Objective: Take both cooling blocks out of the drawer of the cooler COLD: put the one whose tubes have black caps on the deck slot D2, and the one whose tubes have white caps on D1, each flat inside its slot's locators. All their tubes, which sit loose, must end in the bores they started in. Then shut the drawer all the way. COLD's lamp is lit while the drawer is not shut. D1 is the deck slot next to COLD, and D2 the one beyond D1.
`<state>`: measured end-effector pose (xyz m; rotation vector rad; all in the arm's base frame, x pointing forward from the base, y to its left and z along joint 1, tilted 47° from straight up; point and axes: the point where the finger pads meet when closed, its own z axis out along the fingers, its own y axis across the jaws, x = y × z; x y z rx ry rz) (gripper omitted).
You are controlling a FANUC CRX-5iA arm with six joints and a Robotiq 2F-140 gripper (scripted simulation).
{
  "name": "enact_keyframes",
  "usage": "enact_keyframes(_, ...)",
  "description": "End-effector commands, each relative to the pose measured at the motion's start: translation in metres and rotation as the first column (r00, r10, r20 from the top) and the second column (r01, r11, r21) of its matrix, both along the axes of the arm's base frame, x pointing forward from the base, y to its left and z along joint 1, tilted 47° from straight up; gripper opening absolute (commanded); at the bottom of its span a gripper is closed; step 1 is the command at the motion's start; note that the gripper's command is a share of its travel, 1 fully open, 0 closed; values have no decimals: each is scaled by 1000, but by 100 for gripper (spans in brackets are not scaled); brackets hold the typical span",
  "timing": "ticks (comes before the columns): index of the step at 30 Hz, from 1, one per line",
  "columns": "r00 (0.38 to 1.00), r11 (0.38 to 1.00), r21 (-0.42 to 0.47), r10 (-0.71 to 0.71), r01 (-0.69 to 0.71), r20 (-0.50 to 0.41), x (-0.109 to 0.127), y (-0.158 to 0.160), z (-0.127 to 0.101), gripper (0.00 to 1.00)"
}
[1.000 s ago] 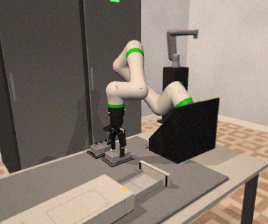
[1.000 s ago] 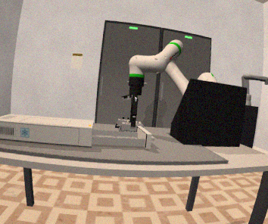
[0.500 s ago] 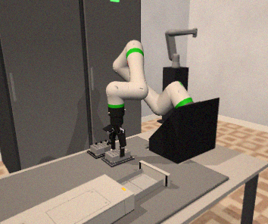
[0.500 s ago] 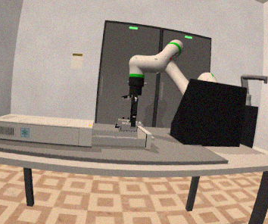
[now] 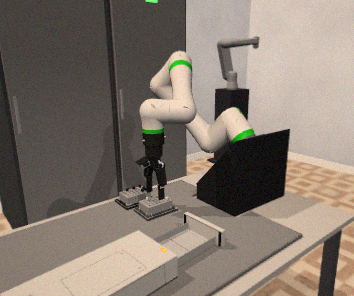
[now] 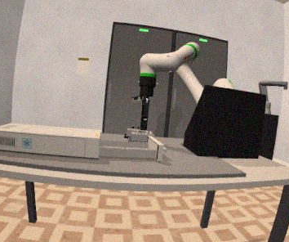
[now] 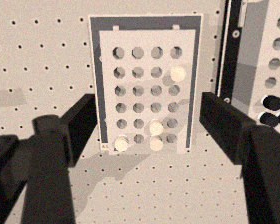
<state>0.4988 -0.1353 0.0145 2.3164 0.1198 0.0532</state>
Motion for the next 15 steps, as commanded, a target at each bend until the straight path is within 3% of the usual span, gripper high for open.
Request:
enact_keyframes(1,1000,1000,0,1,-1,1,0,3,3,66)
enact_keyframes(15,1000,1000,0,1,-1,1,-1,15,14,66)
